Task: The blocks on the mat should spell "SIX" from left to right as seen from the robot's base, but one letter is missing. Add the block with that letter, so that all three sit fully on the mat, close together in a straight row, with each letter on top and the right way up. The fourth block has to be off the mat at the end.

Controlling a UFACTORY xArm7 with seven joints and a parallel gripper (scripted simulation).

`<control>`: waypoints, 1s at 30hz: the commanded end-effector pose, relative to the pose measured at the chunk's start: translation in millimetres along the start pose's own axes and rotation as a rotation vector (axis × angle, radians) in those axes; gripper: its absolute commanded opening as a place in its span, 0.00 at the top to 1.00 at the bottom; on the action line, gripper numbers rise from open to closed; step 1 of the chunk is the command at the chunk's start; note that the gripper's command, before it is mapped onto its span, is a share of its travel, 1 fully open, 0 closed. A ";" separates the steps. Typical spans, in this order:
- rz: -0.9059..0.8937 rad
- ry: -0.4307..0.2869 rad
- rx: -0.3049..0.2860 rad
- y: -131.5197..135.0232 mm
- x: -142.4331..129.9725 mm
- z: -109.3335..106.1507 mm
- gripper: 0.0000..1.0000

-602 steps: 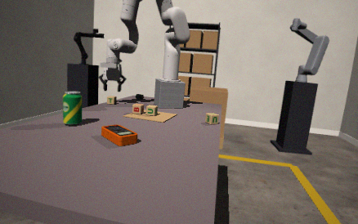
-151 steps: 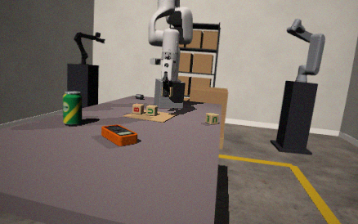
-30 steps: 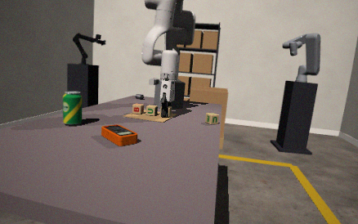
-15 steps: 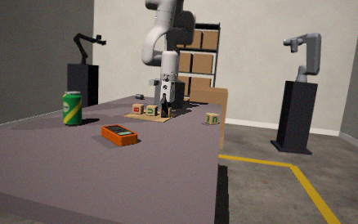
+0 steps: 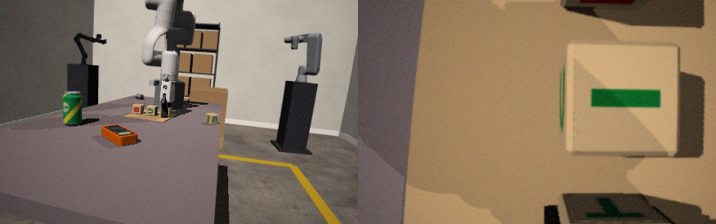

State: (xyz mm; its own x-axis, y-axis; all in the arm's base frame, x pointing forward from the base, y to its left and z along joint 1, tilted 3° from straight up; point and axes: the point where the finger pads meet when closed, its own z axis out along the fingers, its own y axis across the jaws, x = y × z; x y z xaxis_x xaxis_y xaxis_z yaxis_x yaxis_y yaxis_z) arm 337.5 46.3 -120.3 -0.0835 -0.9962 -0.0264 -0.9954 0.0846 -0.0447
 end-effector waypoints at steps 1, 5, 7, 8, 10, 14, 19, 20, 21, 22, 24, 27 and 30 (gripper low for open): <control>0.000 -0.001 0.003 -1.1 -0.1 -0.6 0.56; 0.000 -0.001 0.003 -1.1 -0.1 -0.6 0.56; 0.000 -0.001 0.003 -1.1 -0.1 -0.6 0.56; 0.000 -0.001 0.003 -1.1 -0.1 -0.6 0.56; 0.000 -0.001 0.003 -1.1 -0.1 -0.6 0.56; 0.000 -0.001 0.003 -1.1 -0.1 -0.6 0.56; 0.000 -0.001 0.003 -1.1 -0.1 -0.6 0.56; 0.000 -0.001 0.003 -1.1 -0.1 -0.6 0.56; 0.000 -0.001 0.003 -1.1 -0.1 -0.6 0.56; 0.000 -0.001 0.003 -1.1 -0.1 -0.6 0.56; 0.000 -0.001 0.003 -1.1 -0.1 -0.6 0.52; 0.000 -0.001 0.003 -1.1 -0.1 -0.6 0.47; 0.000 -0.001 0.003 -1.1 -0.1 -0.6 0.43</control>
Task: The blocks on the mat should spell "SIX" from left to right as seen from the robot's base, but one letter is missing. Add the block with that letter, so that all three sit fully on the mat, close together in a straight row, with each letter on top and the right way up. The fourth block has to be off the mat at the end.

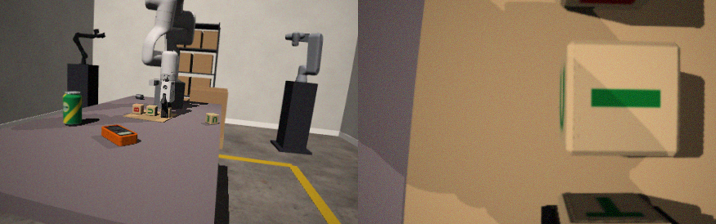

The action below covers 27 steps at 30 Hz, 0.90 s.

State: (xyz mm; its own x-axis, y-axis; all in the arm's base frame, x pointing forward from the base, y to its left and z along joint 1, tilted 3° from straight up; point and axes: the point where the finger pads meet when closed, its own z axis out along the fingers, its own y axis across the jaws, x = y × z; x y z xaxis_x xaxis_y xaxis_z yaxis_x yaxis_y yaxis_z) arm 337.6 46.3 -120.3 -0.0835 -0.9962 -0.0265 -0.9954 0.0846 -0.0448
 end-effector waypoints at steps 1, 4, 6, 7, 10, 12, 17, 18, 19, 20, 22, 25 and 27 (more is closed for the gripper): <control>0.000 -0.001 0.002 -1.1 -0.1 -0.6 0.43; 0.000 -0.001 0.002 -1.1 -0.1 -0.6 0.39; 0.000 -0.001 0.002 -1.1 -0.1 -0.6 0.39; 0.000 -0.001 0.002 -1.1 -0.1 -0.6 0.35; 0.000 -0.001 0.002 -1.1 -0.1 -0.6 0.35; 0.000 -0.001 0.002 -1.1 -0.1 -0.6 0.35; 0.000 -0.001 0.002 -1.1 -0.1 -0.8 0.35; 0.000 0.000 0.002 -1.1 -0.1 -1.2 0.35; 0.000 0.000 0.002 -1.1 -0.1 -2.0 0.35; 0.000 0.000 0.002 -1.1 -0.1 -3.2 0.35; 0.000 0.000 0.002 -1.1 -0.1 -4.9 0.35; 0.000 0.000 0.002 -1.1 -0.1 -10.0 0.35; 0.000 0.000 0.003 -1.1 -0.1 -17.8 0.35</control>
State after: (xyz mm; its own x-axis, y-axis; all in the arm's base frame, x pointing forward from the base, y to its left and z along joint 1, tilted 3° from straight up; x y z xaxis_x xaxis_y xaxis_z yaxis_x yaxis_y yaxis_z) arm 336.9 46.2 -113.9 -0.0830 -0.9962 -0.0257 -0.9954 0.0841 -0.0457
